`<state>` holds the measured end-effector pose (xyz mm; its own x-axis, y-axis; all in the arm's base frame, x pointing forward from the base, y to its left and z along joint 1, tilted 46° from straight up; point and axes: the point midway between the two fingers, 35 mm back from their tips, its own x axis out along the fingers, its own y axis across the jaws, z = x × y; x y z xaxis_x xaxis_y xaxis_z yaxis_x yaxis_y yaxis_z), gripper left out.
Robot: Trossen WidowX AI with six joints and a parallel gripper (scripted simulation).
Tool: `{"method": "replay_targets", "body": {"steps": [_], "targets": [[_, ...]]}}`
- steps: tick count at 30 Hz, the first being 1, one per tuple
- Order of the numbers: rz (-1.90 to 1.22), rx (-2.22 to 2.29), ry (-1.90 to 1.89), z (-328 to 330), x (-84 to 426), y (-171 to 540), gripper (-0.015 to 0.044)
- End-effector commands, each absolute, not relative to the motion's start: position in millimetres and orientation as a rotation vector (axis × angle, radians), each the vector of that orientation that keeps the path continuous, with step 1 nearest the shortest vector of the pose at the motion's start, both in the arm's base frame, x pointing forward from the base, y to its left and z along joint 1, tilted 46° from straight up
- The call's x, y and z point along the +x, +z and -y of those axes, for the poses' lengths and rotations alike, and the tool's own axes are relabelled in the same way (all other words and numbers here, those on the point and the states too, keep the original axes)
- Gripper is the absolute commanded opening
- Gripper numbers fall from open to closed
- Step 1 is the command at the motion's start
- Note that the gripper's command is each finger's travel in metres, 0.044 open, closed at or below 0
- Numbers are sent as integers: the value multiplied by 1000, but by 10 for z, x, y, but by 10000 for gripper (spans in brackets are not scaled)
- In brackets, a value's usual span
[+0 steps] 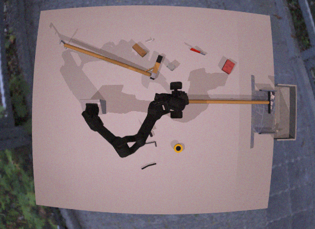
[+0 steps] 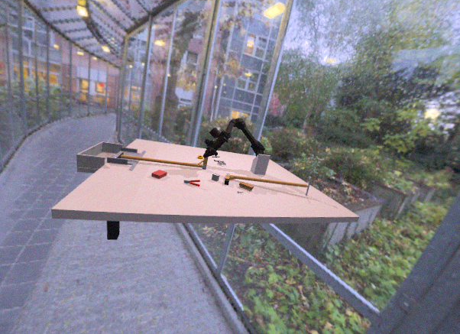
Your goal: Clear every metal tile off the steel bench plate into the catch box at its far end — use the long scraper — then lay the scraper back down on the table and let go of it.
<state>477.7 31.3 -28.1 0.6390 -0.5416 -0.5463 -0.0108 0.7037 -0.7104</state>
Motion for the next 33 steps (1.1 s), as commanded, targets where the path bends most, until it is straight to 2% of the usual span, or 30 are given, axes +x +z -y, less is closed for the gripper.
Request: {"method": "replay_targets", "body": {"steps": [1, 30, 33], "targets": [[-824, -741, -327, -345, 4876, -253, 0], [-821, -741, -328, -323, 5311, -216, 0], [-830, -743, -334, -311, 5236, -242, 0]]}}
